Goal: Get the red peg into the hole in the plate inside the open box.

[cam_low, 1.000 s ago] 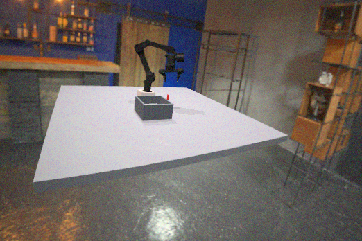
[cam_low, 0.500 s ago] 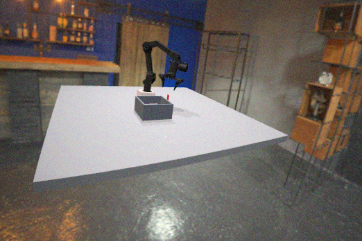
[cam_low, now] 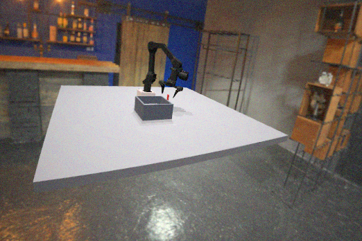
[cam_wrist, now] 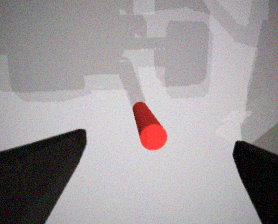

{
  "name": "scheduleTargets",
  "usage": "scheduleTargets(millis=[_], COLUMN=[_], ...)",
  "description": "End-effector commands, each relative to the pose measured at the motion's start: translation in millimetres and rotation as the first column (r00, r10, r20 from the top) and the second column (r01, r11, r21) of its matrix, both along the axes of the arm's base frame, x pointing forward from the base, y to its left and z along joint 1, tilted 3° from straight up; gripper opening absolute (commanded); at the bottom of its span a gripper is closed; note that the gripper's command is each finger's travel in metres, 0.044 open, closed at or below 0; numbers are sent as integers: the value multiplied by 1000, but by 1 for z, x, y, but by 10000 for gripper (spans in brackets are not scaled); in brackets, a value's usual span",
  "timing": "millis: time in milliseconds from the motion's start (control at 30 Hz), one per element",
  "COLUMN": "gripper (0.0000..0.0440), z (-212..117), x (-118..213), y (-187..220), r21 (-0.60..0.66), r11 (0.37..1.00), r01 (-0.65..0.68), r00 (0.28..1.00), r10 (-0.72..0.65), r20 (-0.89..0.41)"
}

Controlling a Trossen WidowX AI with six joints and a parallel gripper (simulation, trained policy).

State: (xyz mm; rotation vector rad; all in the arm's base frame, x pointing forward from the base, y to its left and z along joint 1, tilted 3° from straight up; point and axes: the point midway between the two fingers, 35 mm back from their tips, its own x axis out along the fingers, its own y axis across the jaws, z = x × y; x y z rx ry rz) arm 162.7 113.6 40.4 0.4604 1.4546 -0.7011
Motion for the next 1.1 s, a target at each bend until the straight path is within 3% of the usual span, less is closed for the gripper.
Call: scheduleTargets(millis=[0, 167, 233, 767, 1067], gripper=[440, 436, 414, 11, 0], z=[-18, -34, -40, -64, -37], x=[0, 2, 2, 0, 20], y=[-3, -4, -5, -11, -17], r21=[-19, -27, -31, -86, -135], r11=[1000, 999, 998, 995, 988], r01=[-17, -39, -47, -47, -69], r00=[1000, 999, 999, 996, 997], r10=[16, 39, 47, 40, 65], r20=[-12, -8, -10, -81, -30])
